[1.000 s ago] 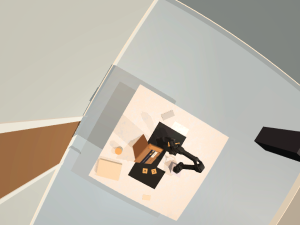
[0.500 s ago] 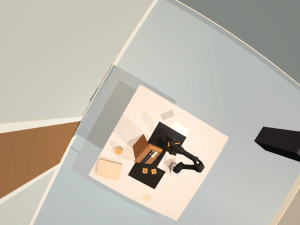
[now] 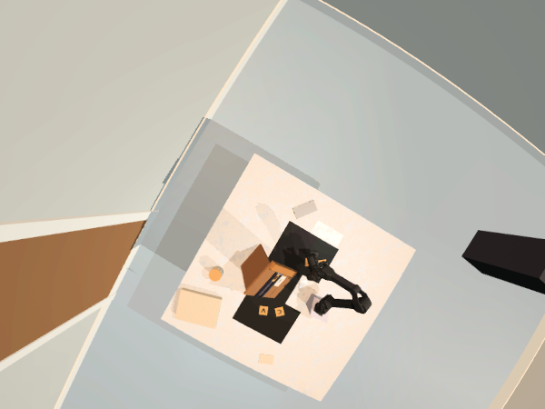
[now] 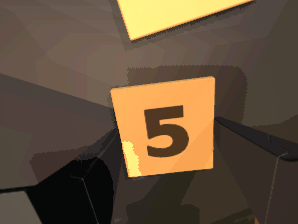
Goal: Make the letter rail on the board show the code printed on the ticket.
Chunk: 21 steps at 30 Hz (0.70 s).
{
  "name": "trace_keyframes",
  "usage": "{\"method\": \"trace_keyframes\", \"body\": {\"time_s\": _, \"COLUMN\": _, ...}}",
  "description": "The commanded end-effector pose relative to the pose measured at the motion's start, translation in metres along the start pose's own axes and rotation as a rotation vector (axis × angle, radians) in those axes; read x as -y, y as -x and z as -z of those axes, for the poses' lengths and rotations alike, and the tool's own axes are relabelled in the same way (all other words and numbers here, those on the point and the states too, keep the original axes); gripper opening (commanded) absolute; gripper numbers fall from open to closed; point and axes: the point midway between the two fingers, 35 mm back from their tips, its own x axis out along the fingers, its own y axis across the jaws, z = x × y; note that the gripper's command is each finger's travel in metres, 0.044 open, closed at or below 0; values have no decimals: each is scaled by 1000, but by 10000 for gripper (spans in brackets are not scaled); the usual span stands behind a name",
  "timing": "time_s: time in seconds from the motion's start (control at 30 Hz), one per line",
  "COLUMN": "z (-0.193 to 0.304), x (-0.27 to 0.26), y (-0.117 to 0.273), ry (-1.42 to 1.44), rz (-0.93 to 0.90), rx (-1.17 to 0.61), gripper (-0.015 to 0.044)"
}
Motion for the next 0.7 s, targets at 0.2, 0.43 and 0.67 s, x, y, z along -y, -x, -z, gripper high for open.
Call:
{"method": "trace_keyframes", "body": {"time_s": 0.2, "z": 0, "x": 2, "y": 5, "ry": 3, "rz": 2, "rx": -5, "gripper": 23}}
{"method": "trace_keyframes", "body": {"time_s": 0.43, "z": 0, "x": 3, "y": 7, "ry": 3, "rz": 2, "rx": -5, "gripper": 0}}
{"method": "trace_keyframes", "body": {"time_s": 0.67, "z": 1, "x": 5, "y": 10, "ry": 3, "rz": 2, "rx": -5, "gripper": 0}}
